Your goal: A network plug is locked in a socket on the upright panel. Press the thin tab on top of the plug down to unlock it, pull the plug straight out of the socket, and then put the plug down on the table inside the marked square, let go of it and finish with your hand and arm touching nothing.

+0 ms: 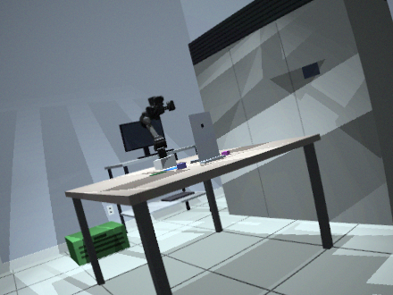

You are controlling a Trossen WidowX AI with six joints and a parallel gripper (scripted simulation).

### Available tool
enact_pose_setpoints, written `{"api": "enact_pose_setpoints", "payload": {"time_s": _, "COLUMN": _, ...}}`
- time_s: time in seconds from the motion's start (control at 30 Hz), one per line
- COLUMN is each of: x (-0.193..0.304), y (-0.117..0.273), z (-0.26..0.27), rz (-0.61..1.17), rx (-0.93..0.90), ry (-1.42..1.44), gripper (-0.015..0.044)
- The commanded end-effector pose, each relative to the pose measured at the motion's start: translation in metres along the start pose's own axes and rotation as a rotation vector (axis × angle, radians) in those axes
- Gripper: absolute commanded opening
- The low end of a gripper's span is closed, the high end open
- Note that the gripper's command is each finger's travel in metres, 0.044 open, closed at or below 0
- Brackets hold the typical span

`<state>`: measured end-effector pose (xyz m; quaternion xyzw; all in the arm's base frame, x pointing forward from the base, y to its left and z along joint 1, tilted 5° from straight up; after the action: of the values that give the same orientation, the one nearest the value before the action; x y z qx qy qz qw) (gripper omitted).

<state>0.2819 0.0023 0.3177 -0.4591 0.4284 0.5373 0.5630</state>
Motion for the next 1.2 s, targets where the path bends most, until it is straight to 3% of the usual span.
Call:
{"api": "enact_pose_setpoints", "payload": {"time_s": 0.0, "x": 0.001, "y": 0.000, "z": 0.000, "rz": 0.001, "rx": -0.002, "ry": -0.006, "gripper": 0.0374}}
{"api": "enact_pose_setpoints", "payload": {"time_s": 0.3, "x": 0.043, "y": -0.012, "z": 0.010, "rz": 0.053, "rx": -0.089, "ry": -0.293, "gripper": 0.0156}}
{"api": "enact_pose_setpoints", "payload": {"time_s": 1.17, "x": 0.164, "y": 0.012, "z": 0.040, "rz": 0.376, "rx": -0.243, "ry": -1.179, "gripper": 0.0156}}
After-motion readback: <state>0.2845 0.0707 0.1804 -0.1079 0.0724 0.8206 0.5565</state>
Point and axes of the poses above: the point midway between the two fingers, 35 mm back from their tips, its own y axis back along the fingers, its own z axis across the jaws, x = y × z, the point moved 3 cm from there along y, back along the fingers, and after that the axes turned 13 degrees about -y, right-handed, at the moved point
